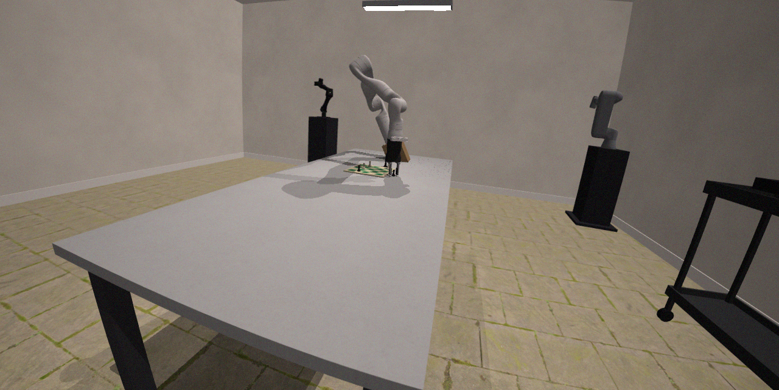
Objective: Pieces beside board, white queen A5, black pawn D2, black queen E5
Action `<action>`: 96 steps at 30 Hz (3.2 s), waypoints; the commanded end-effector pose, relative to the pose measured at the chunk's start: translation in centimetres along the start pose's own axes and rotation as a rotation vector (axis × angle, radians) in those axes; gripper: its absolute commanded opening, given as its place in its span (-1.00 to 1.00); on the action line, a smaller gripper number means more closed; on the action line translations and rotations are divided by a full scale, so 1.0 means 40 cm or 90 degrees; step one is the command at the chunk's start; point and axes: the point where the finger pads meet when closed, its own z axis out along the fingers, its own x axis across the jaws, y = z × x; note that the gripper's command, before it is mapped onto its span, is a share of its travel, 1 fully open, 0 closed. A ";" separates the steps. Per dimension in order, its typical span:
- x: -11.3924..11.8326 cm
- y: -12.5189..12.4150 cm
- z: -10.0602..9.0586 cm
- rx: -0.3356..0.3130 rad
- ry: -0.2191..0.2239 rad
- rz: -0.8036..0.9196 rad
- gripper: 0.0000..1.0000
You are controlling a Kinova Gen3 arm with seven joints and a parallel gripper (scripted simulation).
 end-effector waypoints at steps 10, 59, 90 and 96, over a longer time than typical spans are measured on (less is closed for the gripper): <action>0.000 -0.002 -0.003 0.001 0.000 0.000 -1.00; 0.000 -0.002 -0.238 0.001 0.000 0.000 -1.00; 0.300 0.200 -0.268 0.003 -0.001 0.325 -1.00; 0.358 0.261 -0.269 0.001 0.000 0.402 -1.00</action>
